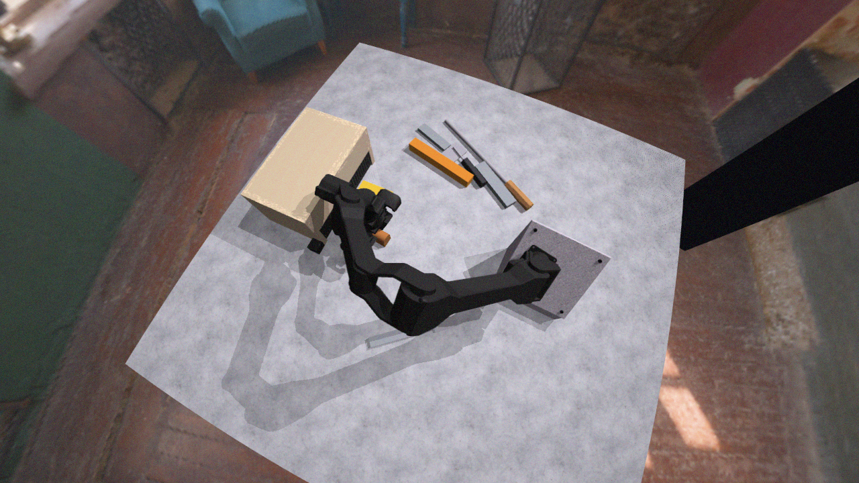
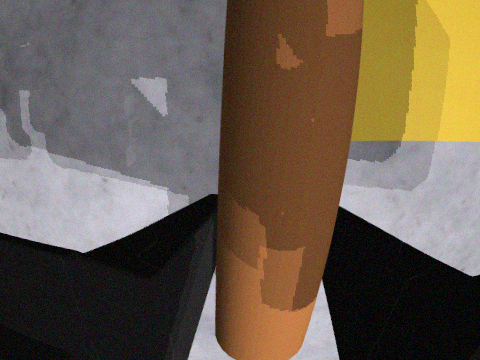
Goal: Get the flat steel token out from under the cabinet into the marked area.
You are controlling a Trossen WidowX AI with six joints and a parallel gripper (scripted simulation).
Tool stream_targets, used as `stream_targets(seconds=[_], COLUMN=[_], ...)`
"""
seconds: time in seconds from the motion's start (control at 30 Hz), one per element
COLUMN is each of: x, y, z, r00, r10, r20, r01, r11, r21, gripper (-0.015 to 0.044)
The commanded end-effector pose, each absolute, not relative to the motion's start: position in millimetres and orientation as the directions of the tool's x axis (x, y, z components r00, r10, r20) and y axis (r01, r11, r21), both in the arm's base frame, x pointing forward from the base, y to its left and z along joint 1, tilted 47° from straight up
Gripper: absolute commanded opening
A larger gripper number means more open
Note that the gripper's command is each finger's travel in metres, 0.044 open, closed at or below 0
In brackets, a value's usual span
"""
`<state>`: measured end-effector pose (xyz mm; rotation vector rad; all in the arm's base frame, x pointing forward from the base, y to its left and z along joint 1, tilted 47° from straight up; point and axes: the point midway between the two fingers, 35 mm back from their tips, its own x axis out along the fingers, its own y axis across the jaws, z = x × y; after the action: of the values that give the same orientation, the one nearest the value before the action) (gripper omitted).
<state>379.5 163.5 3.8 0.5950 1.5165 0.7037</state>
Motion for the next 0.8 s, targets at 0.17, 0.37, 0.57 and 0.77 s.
stream_targets(seconds=[0.17, 0.37, 0.57, 0.77], x=[379, 379, 379, 379], y=[155, 151, 148, 147], z=[-7, -11, -14, -15], r00=[-0.069, -0.069, -0.069, -0.069], r10=[0.728, 0.728, 0.728, 0.728], r20=[-0.682, -0.682, -0.682, -0.682], r01=[-0.034, -0.034, -0.034, -0.034], r11=[0.681, 0.681, 0.681, 0.682], r21=[0.731, 0.731, 0.731, 0.731], gripper=[0.0000, 0.0000, 0.0000, 0.0000])
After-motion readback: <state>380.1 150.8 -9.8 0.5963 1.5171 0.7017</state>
